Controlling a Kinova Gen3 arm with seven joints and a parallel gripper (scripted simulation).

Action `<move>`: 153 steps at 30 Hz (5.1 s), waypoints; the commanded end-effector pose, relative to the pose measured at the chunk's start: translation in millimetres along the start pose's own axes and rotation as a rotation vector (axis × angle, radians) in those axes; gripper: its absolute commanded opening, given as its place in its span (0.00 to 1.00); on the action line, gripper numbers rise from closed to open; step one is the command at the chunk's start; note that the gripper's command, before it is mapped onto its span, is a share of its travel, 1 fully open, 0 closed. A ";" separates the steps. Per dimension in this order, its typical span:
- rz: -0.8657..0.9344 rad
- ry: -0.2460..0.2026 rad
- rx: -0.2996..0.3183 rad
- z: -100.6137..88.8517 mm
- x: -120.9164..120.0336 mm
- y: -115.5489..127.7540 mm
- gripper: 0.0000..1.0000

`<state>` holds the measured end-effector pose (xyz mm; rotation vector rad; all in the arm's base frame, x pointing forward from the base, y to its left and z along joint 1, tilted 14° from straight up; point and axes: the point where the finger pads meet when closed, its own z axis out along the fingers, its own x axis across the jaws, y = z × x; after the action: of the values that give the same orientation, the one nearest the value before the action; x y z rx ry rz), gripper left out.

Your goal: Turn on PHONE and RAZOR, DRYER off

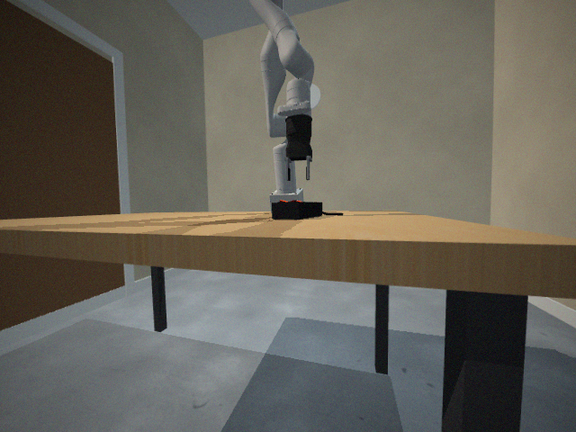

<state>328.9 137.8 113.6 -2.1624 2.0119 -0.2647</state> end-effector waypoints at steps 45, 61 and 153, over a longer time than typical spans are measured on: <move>0.267 -0.003 -0.004 7.4 6.7 16.6 0.00; 0.267 -0.003 -0.004 7.4 6.7 16.6 0.00; 0.267 -0.002 -0.003 53.2 5.9 17.7 0.00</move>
<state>325.2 130.9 57.3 -1.8645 2.2689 -0.2203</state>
